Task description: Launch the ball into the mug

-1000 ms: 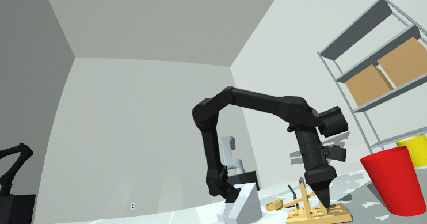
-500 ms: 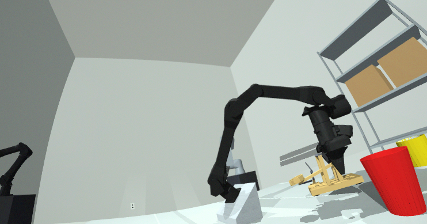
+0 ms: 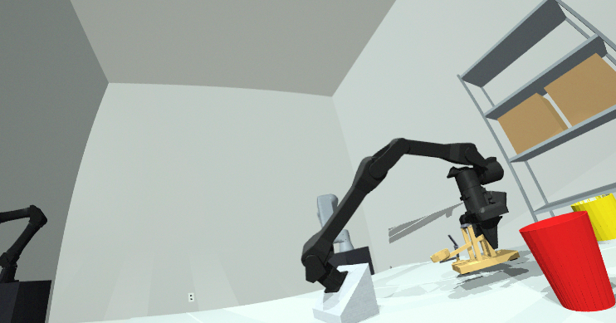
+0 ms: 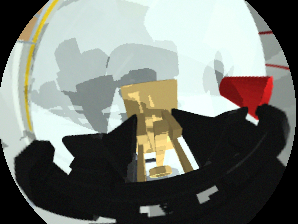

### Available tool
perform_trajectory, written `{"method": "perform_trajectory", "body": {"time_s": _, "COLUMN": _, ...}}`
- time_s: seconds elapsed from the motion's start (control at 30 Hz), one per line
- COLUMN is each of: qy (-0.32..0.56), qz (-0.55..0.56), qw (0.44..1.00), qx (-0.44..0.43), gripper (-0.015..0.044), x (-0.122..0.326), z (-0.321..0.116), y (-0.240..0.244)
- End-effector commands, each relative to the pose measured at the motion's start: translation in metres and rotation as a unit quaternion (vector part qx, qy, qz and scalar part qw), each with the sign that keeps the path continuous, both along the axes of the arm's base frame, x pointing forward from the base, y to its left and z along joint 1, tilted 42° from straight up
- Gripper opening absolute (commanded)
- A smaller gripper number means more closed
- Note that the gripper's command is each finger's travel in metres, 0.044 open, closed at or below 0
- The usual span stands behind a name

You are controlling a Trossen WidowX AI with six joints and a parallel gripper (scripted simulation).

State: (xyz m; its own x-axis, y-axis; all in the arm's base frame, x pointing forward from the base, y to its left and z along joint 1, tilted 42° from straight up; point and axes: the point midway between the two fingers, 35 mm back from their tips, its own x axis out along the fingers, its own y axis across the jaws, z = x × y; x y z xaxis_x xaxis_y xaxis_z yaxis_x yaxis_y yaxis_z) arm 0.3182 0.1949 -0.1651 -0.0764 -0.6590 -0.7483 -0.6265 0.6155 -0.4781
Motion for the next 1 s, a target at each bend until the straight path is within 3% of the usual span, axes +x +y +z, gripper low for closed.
{"method": "perform_trajectory", "body": {"time_s": 0.0, "qy": -0.006, "qz": -0.001, "qw": 1.000, "qx": 0.007, "gripper": 0.0000, "x": 0.002, "z": 0.001, "y": 0.006}}
{"method": "perform_trajectory", "body": {"time_s": 0.97, "qy": -0.006, "qz": -0.004, "qw": 1.000, "qx": 0.007, "gripper": 0.0000, "x": -0.001, "z": -0.030, "y": -0.023}}
